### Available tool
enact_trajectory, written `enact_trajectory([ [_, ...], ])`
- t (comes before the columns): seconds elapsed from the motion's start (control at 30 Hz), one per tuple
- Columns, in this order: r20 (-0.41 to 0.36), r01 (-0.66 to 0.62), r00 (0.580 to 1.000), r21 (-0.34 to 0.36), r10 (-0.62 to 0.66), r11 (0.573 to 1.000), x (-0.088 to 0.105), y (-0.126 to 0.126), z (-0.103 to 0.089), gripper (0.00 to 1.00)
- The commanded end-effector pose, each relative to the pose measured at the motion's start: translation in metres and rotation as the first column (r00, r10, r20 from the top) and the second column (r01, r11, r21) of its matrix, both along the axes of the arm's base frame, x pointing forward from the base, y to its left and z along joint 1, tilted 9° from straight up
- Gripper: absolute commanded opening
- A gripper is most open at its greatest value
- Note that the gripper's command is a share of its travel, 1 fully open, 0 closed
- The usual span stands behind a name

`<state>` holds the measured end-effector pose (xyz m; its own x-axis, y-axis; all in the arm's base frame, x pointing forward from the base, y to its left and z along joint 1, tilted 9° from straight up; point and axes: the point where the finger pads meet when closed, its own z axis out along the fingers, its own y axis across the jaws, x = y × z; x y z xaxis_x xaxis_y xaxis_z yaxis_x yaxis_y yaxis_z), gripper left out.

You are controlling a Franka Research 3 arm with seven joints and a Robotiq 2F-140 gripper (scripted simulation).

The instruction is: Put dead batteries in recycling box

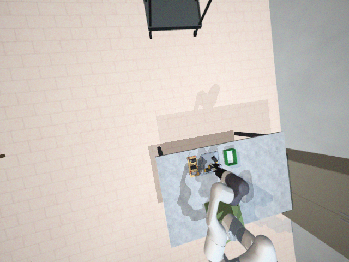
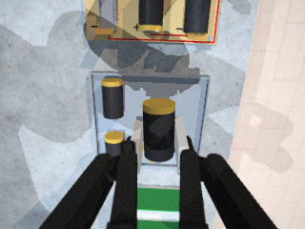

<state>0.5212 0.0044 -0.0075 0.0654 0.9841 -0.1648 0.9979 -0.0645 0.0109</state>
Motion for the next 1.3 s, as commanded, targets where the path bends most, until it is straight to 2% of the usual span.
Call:
enact_trajectory([
  [0.0,0.007,0.046,0.999,0.002,-0.046,0.999,-0.012,0.029,-0.005,0.16],
  [0.2,0.007,0.046,0.999,0.002,-0.046,0.999,-0.049,0.105,-0.017,0.16],
  [0.3,0.007,0.046,0.999,0.002,-0.046,0.999,-0.062,0.131,-0.022,0.16],
  [0.47,0.007,0.046,0.999,0.002,-0.046,0.999,-0.066,0.14,-0.023,0.16],
  [1.27,0.019,0.121,0.993,0.003,-0.121,0.993,-0.067,0.14,-0.024,0.16],
])
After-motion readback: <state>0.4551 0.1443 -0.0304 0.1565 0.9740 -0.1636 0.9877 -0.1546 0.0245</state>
